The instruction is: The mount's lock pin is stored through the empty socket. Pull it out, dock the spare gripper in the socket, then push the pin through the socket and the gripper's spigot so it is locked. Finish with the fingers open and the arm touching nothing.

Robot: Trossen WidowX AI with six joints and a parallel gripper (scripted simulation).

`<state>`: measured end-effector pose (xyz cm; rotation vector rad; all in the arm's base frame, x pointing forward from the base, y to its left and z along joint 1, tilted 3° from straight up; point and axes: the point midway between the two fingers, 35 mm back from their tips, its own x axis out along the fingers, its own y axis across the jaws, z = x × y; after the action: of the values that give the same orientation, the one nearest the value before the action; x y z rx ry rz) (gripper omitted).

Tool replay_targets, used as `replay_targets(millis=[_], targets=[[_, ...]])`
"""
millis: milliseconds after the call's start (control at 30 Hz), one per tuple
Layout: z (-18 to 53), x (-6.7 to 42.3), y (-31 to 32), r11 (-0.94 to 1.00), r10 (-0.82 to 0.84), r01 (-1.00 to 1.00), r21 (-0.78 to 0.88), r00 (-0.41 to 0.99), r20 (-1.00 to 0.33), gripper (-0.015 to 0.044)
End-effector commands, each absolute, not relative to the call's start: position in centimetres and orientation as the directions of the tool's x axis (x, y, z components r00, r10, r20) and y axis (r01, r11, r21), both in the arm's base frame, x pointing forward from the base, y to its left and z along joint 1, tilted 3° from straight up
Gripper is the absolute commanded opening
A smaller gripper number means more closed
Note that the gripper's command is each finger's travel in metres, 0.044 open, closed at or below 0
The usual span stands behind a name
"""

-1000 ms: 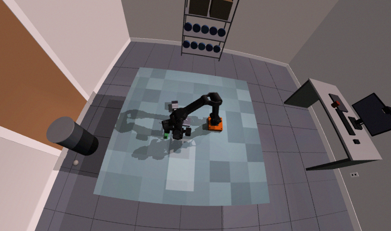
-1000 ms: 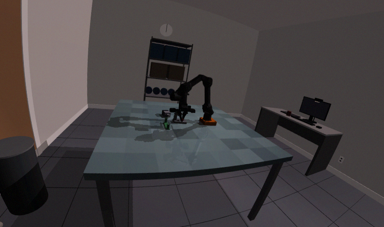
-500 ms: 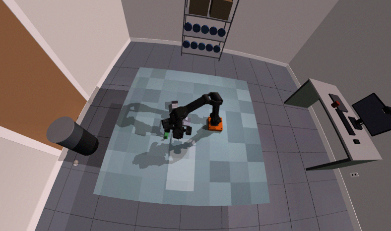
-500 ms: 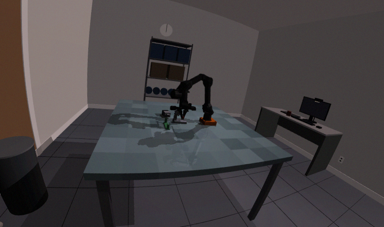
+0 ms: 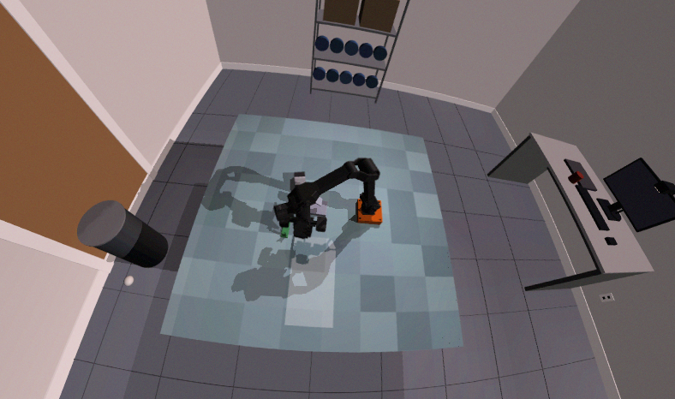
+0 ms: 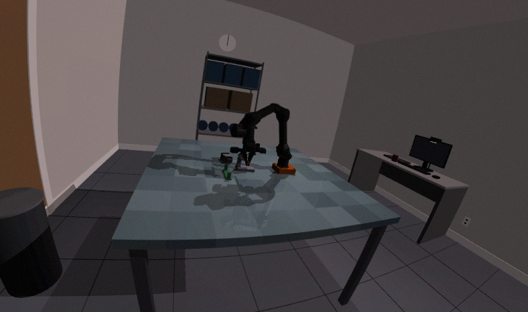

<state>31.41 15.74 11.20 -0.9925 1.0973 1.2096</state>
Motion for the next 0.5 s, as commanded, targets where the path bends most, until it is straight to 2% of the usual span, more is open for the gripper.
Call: replay_targets(millis=[0, 467], targets=[[11.6, 32.5, 16.2, 0.104, 0.204, -0.994, -0.011, 0.032, -0.978, 0.0], [12.5, 36.3, 17.3, 0.095, 0.203, -0.995, -0.013, 0.032, -0.979, 0.0]])
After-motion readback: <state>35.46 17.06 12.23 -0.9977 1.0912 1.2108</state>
